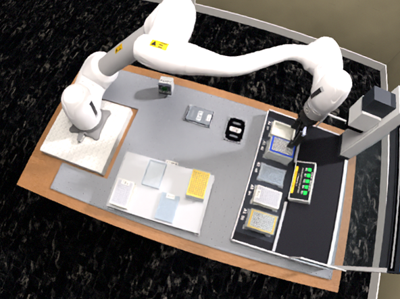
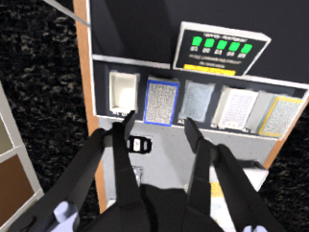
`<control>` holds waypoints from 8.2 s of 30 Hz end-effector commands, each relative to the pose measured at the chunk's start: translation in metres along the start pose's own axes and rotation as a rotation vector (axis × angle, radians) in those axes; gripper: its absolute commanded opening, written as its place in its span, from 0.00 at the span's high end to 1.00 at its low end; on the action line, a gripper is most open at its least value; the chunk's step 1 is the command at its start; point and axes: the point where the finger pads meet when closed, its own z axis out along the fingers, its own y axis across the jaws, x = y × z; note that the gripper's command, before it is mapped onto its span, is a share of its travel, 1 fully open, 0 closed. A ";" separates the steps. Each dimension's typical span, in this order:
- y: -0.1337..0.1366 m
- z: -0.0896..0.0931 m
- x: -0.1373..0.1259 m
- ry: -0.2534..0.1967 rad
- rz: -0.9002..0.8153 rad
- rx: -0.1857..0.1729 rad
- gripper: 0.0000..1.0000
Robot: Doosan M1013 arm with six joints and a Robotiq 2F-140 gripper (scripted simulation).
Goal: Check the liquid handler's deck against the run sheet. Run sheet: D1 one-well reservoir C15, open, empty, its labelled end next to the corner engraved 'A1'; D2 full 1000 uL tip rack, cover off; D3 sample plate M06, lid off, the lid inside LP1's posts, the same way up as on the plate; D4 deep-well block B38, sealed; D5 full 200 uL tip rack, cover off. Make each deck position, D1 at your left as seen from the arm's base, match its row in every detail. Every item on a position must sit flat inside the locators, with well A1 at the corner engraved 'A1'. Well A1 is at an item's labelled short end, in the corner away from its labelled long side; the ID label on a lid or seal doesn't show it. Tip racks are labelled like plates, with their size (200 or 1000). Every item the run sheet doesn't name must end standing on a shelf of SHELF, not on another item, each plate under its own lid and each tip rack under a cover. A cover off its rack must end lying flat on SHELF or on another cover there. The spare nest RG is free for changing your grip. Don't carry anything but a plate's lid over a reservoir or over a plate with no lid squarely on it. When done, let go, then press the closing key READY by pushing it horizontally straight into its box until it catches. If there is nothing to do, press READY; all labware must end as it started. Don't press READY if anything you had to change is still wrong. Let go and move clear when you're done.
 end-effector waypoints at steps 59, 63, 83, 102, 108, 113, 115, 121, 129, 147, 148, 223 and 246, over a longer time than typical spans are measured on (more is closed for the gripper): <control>0.002 -0.057 -0.063 0.002 0.000 0.001 0.33; 0.002 -0.055 -0.073 0.002 0.000 0.001 0.33; 0.004 -0.035 -0.161 0.002 0.000 0.001 0.33; 0.064 -0.033 -0.166 0.002 0.001 0.001 0.33; 0.094 -0.033 -0.166 0.002 0.001 0.001 0.33; 0.097 -0.033 -0.166 0.002 0.001 0.001 0.33; 0.102 -0.033 -0.165 0.002 0.003 0.001 0.33; 0.132 -0.033 -0.165 0.002 0.003 0.000 0.33; 0.172 -0.033 -0.163 0.002 0.003 0.000 0.33; 0.230 -0.033 -0.162 0.002 0.003 0.000 0.33; 0.230 -0.033 -0.162 0.002 0.003 0.000 0.33; 0.372 -0.033 -0.003 0.002 0.000 0.000 0.33; 0.372 -0.020 0.000 0.002 0.000 0.000 0.33</control>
